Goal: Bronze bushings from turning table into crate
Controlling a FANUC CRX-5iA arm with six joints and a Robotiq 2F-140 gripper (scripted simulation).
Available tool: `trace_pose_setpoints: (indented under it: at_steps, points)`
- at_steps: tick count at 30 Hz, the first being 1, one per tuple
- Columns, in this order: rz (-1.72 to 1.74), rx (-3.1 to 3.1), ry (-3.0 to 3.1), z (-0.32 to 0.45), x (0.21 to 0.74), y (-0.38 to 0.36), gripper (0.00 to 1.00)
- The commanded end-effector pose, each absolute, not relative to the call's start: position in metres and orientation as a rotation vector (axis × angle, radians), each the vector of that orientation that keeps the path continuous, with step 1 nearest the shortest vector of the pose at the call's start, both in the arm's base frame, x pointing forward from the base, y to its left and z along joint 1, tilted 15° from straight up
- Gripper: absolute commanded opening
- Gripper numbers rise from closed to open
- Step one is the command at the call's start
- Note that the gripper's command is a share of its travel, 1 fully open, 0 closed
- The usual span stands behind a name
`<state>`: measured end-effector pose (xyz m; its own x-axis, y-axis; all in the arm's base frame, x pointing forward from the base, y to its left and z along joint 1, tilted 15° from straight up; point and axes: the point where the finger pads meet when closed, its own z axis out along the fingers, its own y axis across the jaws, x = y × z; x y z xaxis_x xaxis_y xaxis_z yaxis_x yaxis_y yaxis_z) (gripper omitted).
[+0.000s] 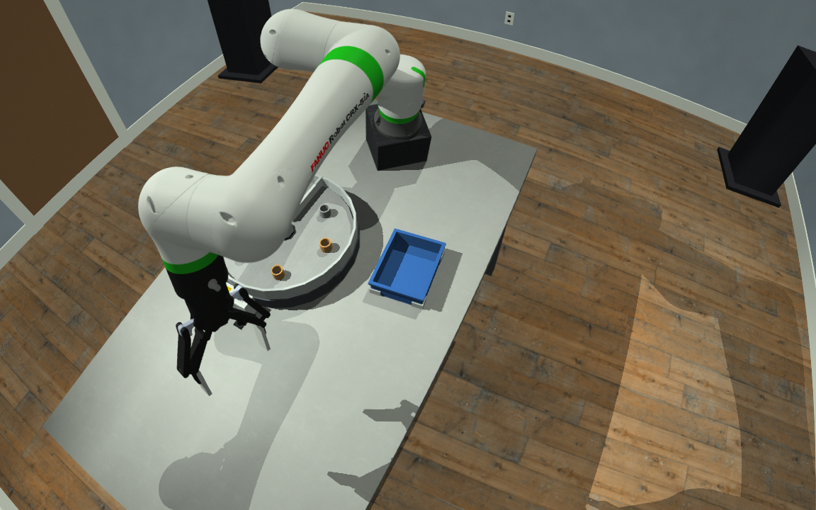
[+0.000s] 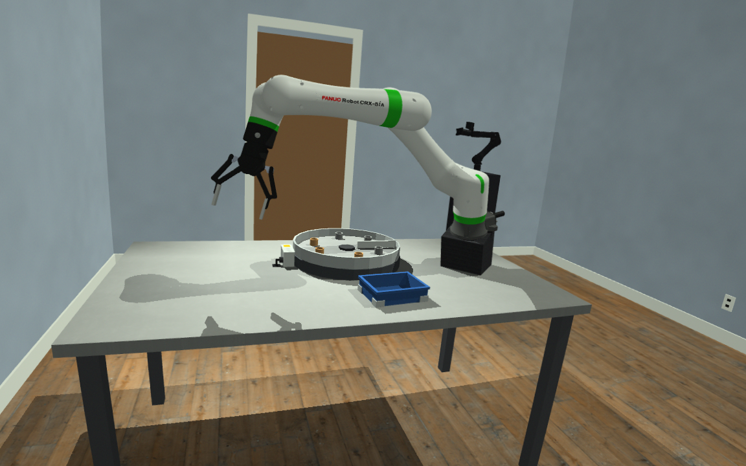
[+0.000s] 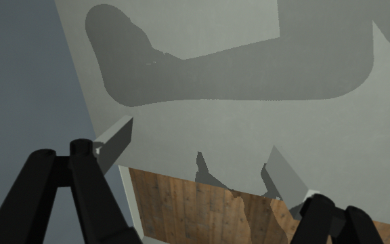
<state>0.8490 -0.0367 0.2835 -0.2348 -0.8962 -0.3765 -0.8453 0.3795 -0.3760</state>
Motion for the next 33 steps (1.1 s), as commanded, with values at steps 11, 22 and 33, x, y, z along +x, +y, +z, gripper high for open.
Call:
trace_pose_setpoints:
  at_steps: [11,22,33]
  points:
    - [-0.126,-1.493,2.11,0.284,0.849,-0.037,1.0]
    - [-0.128,-1.504,2.113,0.284,0.839,-0.043,1.0]
    - [-0.135,-1.612,2.141,0.268,0.717,-0.098,1.0]
